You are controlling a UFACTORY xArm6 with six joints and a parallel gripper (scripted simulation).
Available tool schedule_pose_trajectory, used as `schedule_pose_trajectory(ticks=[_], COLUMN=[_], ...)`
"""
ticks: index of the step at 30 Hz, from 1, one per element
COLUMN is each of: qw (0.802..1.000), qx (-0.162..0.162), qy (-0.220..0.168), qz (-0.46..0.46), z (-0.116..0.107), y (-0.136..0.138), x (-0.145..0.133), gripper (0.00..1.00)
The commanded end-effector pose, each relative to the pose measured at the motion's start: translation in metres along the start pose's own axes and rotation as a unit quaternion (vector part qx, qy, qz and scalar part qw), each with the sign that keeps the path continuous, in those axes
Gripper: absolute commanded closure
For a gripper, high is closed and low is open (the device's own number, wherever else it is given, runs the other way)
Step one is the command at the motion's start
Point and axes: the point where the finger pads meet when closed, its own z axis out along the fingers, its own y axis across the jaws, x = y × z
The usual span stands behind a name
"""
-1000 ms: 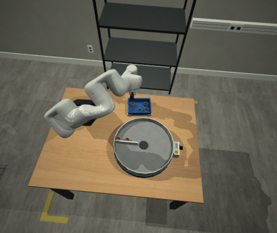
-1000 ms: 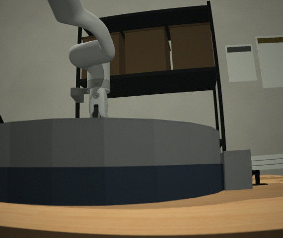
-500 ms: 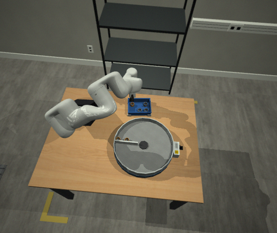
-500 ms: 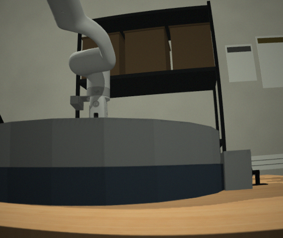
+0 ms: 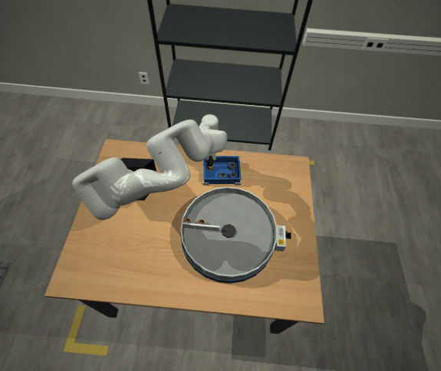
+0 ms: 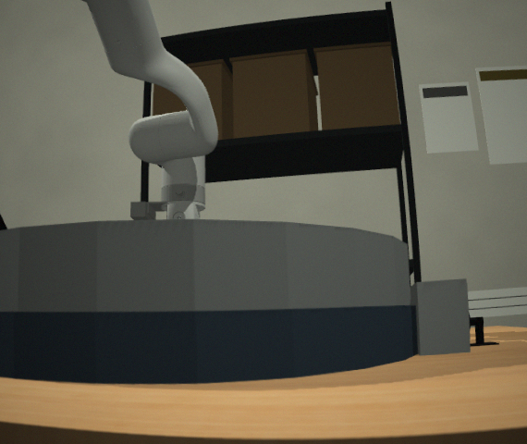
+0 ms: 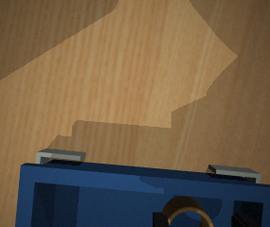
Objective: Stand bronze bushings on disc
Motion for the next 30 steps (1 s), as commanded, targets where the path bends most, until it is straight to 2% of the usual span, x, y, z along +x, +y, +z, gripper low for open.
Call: schedule_pose_trajectory(ticks=[1,13,30], qw=[1.0,1.0,1.0], qx=[-0.001,-0.001,-0.001], qy=[-0.002,-0.002,-0.002], qz=[0.001,0.001,0.001], z=[-0.001,0.0,0.019], y=[0.001,0.001,0.0], x=[-0.002,-0.002,-0.002], gripper=[0.59,0.59,0.59])
